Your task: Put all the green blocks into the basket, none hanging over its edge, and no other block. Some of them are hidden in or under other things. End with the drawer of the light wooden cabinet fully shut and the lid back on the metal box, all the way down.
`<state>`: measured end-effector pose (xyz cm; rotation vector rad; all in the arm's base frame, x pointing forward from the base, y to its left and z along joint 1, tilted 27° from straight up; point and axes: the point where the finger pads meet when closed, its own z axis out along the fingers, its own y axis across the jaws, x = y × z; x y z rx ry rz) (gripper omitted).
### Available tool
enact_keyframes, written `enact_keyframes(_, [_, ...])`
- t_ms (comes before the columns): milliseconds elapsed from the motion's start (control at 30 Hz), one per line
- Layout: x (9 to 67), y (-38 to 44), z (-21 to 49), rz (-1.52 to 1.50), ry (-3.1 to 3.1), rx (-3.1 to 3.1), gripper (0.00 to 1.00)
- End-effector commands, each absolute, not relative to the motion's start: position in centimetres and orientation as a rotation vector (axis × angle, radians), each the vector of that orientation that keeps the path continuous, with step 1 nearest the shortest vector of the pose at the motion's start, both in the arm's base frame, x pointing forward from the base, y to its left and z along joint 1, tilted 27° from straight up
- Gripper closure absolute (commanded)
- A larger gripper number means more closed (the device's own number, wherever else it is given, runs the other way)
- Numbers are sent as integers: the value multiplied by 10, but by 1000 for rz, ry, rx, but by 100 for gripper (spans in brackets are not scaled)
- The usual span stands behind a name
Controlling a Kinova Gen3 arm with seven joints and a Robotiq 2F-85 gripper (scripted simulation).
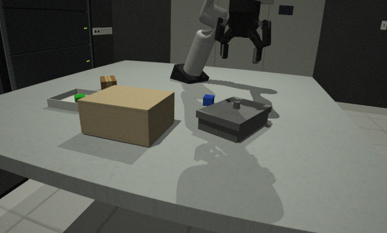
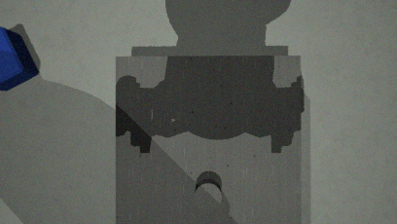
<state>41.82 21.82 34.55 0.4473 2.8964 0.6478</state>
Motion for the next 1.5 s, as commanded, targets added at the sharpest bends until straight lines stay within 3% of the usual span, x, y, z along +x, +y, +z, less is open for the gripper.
enact_keyframes(0, [417,219,349,657,2897,442,0])
enact_keyframes(800, [429,193,335,627,2906,341,0])
enact_keyframes(1467, [458,109,297,559,2909,94,0])
